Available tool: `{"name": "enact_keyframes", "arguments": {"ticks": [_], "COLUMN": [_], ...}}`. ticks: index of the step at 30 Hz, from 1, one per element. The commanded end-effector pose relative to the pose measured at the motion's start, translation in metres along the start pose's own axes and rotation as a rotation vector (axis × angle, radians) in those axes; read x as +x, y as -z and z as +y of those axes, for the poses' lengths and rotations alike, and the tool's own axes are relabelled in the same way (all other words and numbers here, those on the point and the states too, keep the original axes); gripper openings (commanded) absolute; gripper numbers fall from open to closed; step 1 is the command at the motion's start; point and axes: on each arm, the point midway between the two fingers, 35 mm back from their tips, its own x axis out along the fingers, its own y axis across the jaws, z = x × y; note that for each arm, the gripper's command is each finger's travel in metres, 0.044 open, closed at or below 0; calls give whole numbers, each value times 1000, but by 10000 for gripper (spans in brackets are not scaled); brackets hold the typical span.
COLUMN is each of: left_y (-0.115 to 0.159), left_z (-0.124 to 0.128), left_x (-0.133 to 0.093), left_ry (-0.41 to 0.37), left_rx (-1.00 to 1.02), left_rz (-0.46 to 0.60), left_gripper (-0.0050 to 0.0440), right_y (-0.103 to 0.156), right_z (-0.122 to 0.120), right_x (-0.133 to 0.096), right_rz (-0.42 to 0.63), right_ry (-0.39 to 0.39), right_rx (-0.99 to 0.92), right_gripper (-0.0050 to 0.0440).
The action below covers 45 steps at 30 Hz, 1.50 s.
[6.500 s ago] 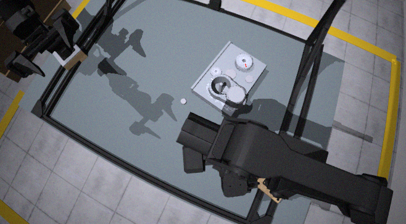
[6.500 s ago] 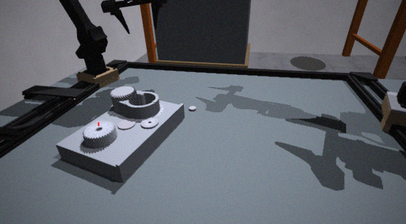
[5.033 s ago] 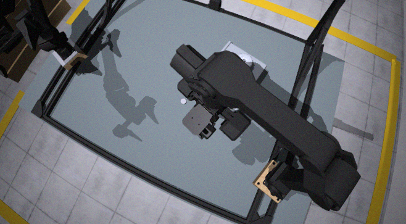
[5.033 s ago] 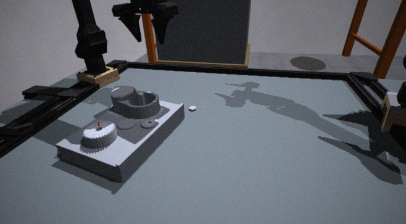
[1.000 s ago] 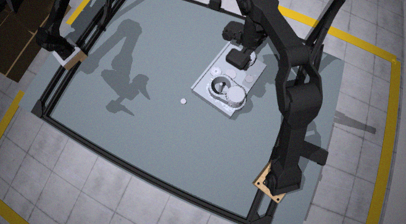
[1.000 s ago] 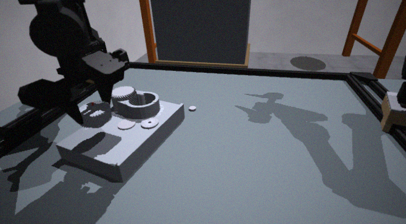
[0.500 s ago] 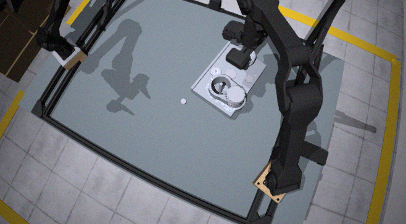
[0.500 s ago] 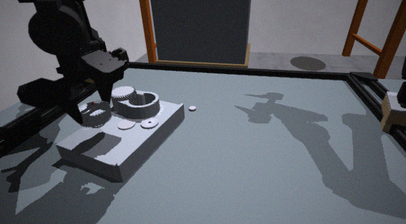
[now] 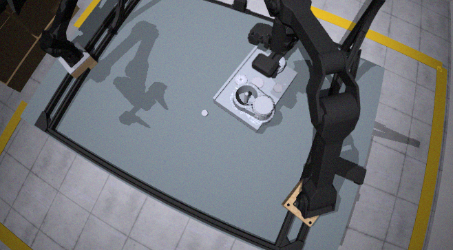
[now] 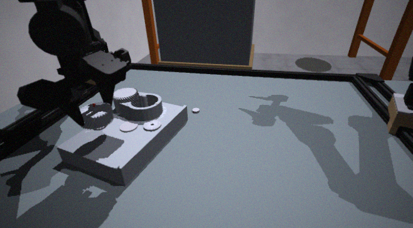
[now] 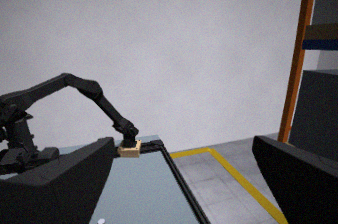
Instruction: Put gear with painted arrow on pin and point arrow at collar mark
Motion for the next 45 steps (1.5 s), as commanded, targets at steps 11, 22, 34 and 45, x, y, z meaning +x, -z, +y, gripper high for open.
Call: {"name": "enact_keyframes", "arguments": {"ticks": [11,22,34,45], "left_y": [-5,-14,-14,-12], "left_z": [11,64,112,129], "left_x": [-10,-11,-9,-8], "left_ry": [18,15,11,9], "left_rx": [81,447,789,907], "left_rz": [-19,-22,-25,-26], "left_gripper": [0,0,0,0], "right_y": [0,0,0,0], "right_z": [1,1,1,1], "right_x": [0,0,0,0], "right_rz": [0,0,0,0], "right_ry": [-3,-3,-3,-3], "right_rx": [4,4,4,4], "right_gripper": [400,400,400,400]}}
